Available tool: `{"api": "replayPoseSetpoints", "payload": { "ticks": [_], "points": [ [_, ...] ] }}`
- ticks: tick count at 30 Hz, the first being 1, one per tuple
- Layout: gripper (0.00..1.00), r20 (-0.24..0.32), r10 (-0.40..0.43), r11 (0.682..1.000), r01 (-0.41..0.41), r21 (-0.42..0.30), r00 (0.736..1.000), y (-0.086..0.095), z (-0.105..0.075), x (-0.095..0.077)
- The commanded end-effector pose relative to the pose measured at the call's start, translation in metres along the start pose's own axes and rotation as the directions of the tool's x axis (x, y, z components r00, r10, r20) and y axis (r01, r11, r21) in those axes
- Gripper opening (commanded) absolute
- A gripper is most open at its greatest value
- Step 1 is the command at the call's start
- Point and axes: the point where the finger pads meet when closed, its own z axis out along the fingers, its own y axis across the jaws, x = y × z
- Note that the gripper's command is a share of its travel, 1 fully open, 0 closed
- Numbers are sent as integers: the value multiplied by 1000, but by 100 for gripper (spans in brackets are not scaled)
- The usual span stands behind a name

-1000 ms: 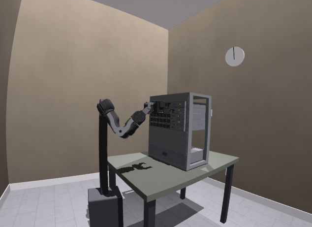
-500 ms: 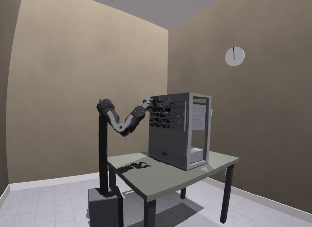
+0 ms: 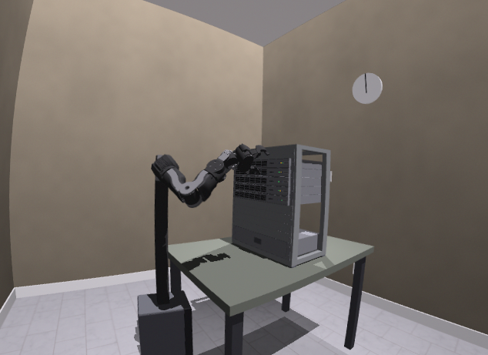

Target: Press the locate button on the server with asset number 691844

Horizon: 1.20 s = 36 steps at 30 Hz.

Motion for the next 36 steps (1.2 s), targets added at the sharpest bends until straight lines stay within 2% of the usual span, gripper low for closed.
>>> {"api": "replayPoseSetpoints", "payload": {
  "ticks": [1, 6, 12, 14, 20, 25, 28, 36],
  "points": [
    [60, -14, -70, 997, 69, -14, 997, 2, 0, 5],
    [60, -22, -259, 966, 259, -6, 966, -1, -2, 11],
    [60, -33, -440, 898, 440, 13, 898, -7, -4, 15],
    [60, -33, -440, 898, 440, 13, 898, -7, -4, 15],
    [60, -45, -558, 828, 560, 33, 829, -13, -6, 15],
    [60, -52, -610, 790, 612, 44, 791, -16, -8, 14],
    [60, -54, -621, 780, 624, 47, 782, -16, -8, 14],
    [60, -54, -622, 780, 624, 47, 781, -16, -8, 14]
  ]
}}
